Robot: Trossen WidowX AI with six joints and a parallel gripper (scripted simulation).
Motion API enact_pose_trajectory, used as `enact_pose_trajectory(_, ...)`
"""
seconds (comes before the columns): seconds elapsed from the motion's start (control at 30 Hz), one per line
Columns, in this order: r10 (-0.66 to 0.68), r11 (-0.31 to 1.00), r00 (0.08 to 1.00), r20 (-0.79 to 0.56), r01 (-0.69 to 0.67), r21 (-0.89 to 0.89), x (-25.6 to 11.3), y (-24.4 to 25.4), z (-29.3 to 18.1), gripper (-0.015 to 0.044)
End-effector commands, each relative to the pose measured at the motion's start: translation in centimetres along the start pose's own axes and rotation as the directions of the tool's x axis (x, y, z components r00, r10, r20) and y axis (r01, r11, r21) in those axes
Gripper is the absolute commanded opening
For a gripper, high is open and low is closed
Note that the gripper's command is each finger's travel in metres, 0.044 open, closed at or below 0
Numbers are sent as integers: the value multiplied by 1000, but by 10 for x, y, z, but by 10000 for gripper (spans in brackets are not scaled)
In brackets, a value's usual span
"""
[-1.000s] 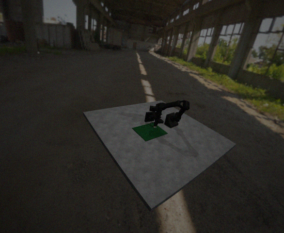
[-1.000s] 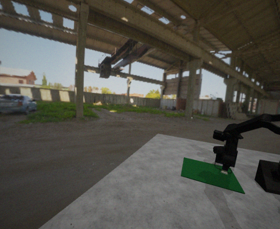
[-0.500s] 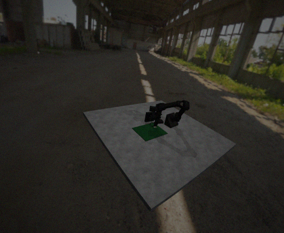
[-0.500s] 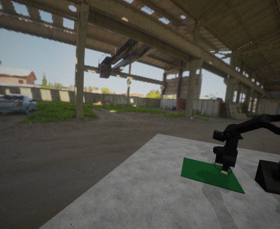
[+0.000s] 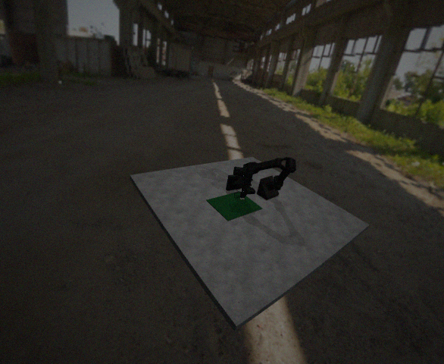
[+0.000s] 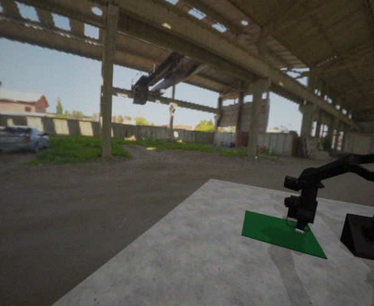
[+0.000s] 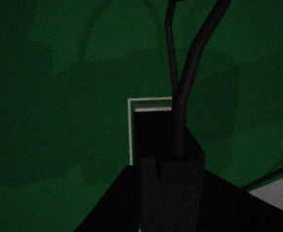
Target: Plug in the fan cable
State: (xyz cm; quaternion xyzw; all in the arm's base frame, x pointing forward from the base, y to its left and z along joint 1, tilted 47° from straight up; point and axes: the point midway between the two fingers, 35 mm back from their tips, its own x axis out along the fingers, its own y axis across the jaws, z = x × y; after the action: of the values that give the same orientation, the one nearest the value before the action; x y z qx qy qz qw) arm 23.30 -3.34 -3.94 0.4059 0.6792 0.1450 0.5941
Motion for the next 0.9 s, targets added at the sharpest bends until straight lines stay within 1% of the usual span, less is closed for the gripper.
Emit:
enact_pose_trajectory(0.0,2,1000,1000,-2,-2,2,4,0,0,0)
enact_pose_trajectory(0.37,3,1000,1000,-2,-3,2,9,0,0,0)
enact_pose_trajectory(0.7,1,1000,1000,2,-1,1,6,0,0,260)
enact_pose_trajectory(0.8,0,1000,1000,2,0,1,3,0,0,260)
enact_pose_trajectory(0.87,-1,1000,1000,1,1,2,-21,-1,2,260)
